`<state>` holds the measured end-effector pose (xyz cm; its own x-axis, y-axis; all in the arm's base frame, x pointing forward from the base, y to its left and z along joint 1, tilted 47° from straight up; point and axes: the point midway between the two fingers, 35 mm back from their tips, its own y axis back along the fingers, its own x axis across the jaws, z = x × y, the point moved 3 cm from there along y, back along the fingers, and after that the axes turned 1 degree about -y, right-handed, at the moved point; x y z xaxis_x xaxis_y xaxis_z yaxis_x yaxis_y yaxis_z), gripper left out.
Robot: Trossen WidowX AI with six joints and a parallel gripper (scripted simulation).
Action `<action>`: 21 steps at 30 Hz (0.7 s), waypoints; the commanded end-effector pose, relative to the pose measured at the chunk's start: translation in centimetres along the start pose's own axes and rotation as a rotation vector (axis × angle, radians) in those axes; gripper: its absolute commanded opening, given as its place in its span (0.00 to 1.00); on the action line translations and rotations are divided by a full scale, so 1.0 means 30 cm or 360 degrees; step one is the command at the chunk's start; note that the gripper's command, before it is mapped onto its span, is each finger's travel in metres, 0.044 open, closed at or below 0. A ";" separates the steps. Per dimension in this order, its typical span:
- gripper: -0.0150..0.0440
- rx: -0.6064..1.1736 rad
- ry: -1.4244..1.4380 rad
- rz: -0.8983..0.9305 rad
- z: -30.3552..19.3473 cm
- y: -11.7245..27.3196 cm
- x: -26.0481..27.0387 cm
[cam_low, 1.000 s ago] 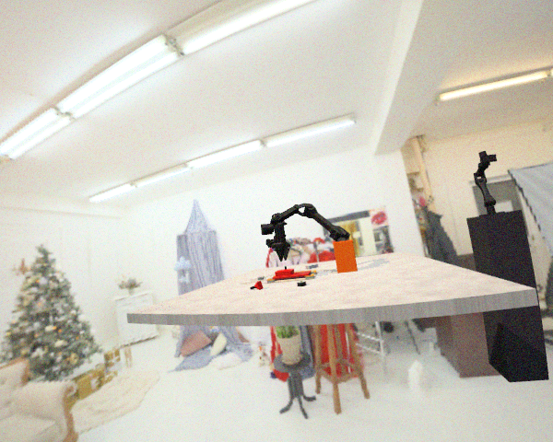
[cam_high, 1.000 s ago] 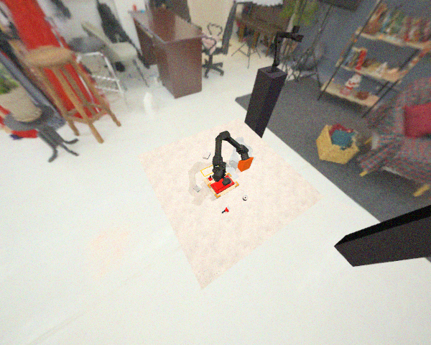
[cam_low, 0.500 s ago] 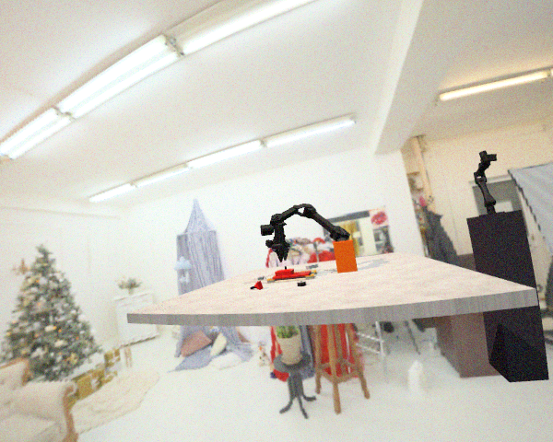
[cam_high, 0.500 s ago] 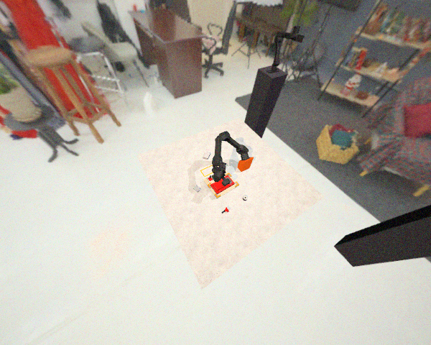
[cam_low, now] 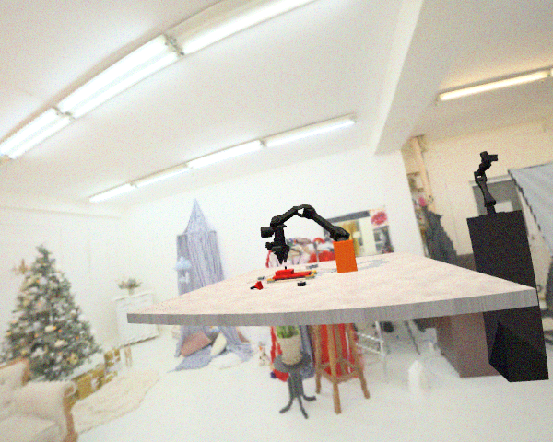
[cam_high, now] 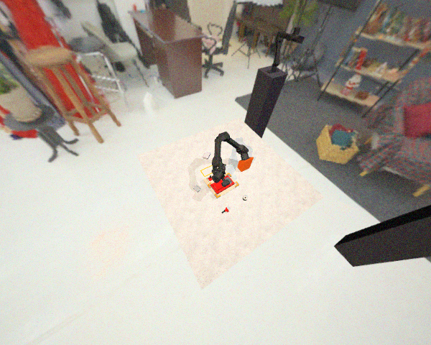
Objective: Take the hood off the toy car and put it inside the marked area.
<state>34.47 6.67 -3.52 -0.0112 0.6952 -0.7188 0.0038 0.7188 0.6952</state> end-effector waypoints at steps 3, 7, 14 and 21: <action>1.00 0.0005 0.0013 -0.0009 -0.004 -0.023 -0.001; 1.00 0.0005 0.0013 -0.0009 -0.003 -0.034 -0.001; 1.00 0.0005 0.0012 -0.0010 -0.003 -0.054 -0.001; 1.00 0.0005 0.0012 -0.0011 -0.003 -0.073 -0.001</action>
<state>34.53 5.43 -4.74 -0.0108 0.6946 -0.7193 0.0033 0.7194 0.6946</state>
